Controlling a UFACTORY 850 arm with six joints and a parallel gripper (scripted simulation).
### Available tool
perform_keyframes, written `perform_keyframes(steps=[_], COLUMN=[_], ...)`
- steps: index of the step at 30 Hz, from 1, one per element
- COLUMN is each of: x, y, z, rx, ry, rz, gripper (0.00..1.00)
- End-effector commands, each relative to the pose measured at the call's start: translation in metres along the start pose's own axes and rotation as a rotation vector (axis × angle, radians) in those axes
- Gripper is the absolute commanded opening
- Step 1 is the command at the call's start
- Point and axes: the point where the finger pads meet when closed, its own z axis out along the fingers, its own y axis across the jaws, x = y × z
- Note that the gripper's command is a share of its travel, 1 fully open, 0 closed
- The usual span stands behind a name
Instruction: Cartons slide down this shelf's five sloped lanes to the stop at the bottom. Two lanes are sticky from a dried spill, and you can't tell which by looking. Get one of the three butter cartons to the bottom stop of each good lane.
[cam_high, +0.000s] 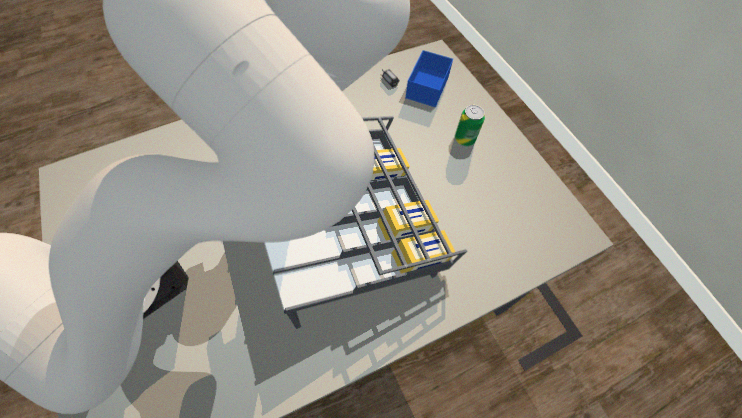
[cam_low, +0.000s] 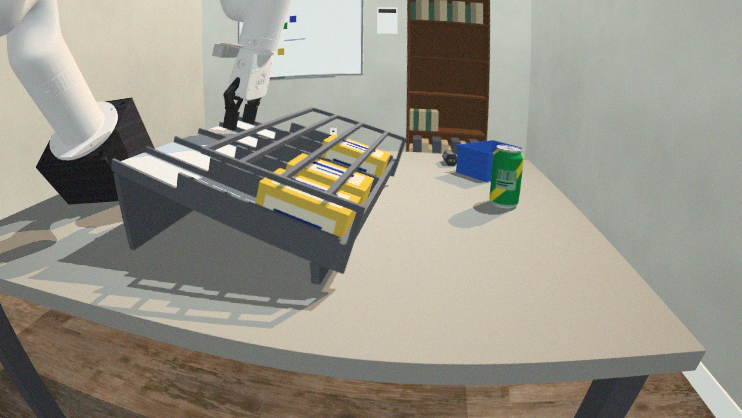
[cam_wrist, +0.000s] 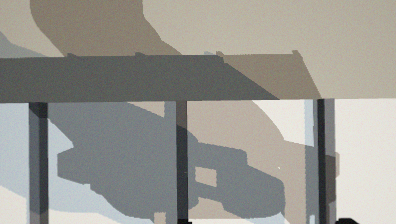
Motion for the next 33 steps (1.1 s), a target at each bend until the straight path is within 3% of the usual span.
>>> perform_keyframes(steps=[1,33], x=[-0.0004,-0.0004], y=[0.0003,0.0003], z=[-0.0007,-0.0007], rx=[-0.001,-0.001], ry=[-0.001,-0.001], rz=[0.000,0.000], gripper=[0.84,0.87])
